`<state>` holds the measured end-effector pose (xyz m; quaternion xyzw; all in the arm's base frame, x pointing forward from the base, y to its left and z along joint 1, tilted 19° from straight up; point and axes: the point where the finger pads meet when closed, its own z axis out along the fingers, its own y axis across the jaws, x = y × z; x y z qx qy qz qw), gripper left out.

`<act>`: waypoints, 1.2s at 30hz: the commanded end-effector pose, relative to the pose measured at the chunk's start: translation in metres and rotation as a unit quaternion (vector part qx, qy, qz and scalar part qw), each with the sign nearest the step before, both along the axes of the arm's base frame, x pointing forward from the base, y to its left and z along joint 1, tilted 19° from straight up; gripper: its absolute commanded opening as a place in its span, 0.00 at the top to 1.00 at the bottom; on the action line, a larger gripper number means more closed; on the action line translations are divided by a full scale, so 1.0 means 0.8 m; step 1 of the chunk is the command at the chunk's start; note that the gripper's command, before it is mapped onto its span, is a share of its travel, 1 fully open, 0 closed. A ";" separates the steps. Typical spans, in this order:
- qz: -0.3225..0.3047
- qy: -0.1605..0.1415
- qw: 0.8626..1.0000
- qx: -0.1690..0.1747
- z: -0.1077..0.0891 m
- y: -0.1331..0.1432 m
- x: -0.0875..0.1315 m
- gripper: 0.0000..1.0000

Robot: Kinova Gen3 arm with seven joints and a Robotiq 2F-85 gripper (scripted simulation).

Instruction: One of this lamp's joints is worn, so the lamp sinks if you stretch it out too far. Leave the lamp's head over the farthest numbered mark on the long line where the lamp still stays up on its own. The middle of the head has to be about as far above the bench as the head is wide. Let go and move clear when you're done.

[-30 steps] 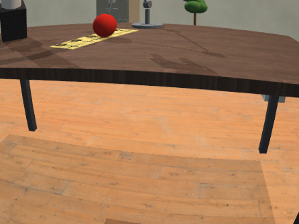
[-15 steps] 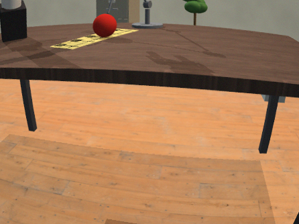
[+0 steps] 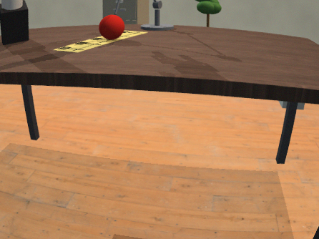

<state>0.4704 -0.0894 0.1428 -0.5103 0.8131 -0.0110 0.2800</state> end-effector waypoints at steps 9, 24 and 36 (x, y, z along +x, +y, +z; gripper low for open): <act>0.002 0.002 1.000 0.002 -0.026 0.011 0.012 0.00; -0.001 -0.001 1.000 -0.001 -0.063 0.019 0.036 0.00; 0.003 0.003 1.000 0.004 -0.070 0.027 0.035 0.00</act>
